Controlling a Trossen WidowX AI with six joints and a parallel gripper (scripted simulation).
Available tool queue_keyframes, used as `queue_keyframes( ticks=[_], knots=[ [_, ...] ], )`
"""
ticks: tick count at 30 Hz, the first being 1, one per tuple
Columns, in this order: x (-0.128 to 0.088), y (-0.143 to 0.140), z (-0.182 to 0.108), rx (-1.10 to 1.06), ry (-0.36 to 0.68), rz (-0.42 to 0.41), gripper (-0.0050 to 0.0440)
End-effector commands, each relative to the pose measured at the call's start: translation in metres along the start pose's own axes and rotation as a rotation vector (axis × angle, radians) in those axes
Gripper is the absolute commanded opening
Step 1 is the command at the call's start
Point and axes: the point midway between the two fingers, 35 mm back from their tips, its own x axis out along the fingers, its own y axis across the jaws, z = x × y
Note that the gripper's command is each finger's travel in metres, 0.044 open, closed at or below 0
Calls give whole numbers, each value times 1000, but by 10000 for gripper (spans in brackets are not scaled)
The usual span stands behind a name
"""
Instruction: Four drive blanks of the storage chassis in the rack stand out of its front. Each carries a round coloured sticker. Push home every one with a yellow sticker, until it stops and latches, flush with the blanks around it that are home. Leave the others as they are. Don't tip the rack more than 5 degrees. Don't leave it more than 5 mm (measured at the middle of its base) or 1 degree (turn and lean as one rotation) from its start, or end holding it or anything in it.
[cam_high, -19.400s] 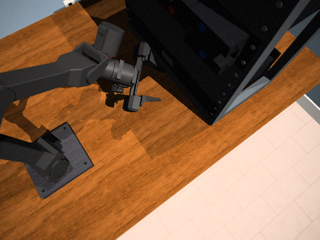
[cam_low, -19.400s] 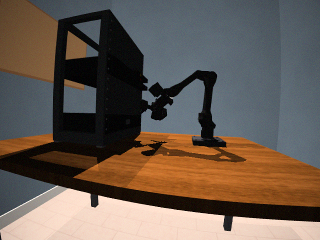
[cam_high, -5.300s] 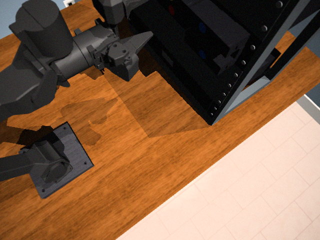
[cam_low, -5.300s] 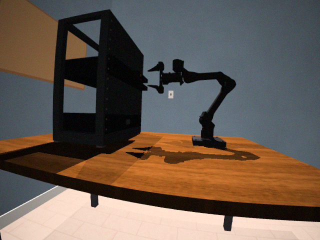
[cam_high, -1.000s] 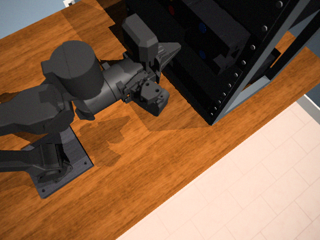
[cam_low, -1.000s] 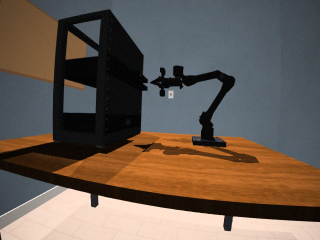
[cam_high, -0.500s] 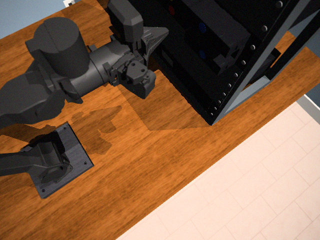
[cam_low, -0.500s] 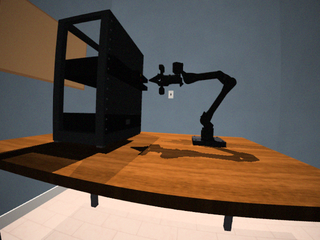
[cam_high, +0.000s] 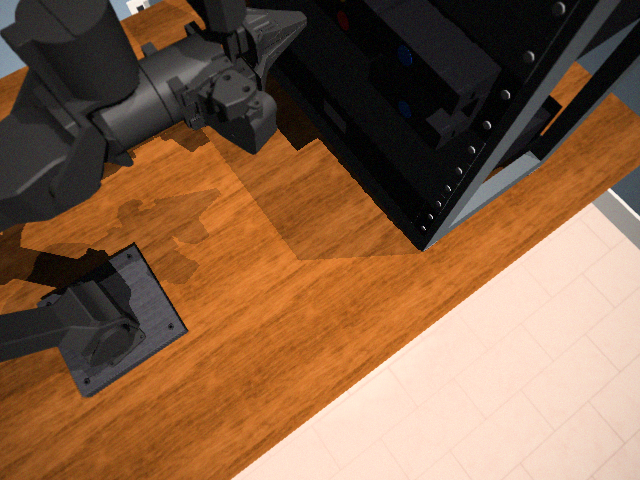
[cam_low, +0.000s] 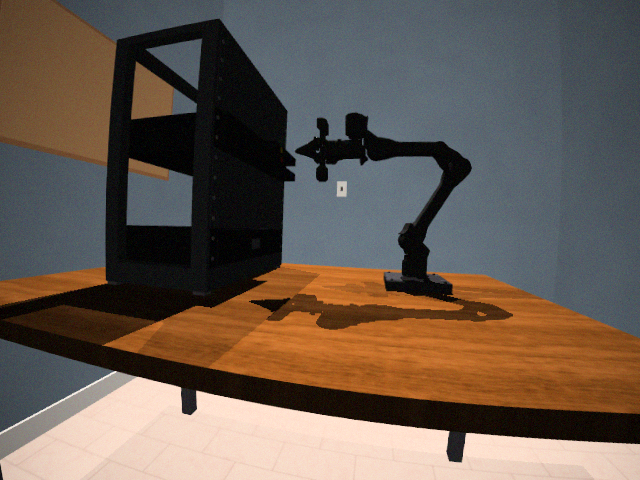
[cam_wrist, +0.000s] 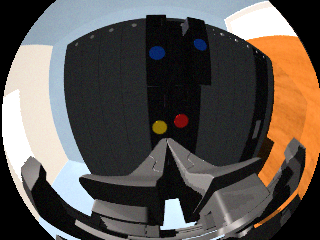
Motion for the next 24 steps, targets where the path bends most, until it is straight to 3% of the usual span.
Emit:
queue_keyframes(
  ticks=[1,6,16,24],
  knots=[
    [-3,13,-5,5,-3,24,0],
    [-1,13,-6,5,-3,24,0],
    [34,14,-5,5,-3,24,0],
    [35,14,-5,5,-3,24,0]
  ],
)
